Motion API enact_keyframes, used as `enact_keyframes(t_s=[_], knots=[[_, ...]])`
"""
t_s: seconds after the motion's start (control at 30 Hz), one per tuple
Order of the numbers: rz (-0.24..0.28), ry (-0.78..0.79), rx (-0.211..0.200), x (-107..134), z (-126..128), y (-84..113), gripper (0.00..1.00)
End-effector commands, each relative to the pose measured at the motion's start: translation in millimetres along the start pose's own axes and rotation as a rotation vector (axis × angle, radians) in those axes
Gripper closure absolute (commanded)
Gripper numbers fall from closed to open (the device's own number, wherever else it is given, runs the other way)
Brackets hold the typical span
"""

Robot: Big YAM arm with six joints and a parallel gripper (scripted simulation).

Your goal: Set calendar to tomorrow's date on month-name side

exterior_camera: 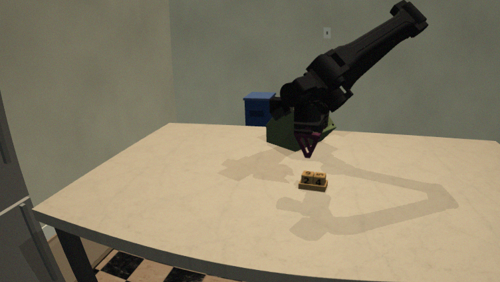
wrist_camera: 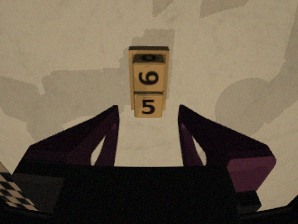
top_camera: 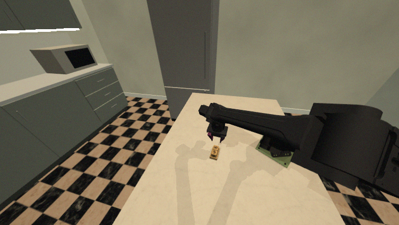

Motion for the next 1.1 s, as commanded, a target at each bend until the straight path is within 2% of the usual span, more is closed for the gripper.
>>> enact_keyframes(t_s=[0.0,0.9,0.93,0.97,1.07], knots=[[-0.004,-0.014,0.004,-1.8,0.5,-6.1,0.53],[-0.003,-0.015,0.005,-1.4,0.1,-41.4,0.53],[-0.012,-0.018,-0.011,-4.0,3.5,-38.0,0.53],[-0.005,-0.016,0.002,-2.1,0.4,-42.8,0.53],[-0.003,-0.015,0.005,-1.3,0.1,-46.7,0.53]])
Point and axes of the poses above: the point where the finger pads meet when closed, its own y axis back along the fingers, its own z axis across the jaws, x = y × z, the point moved 2 cm from there along y, back along the fingers, and after that the axes turned 10 degrees about y, right-handed, at the moved point
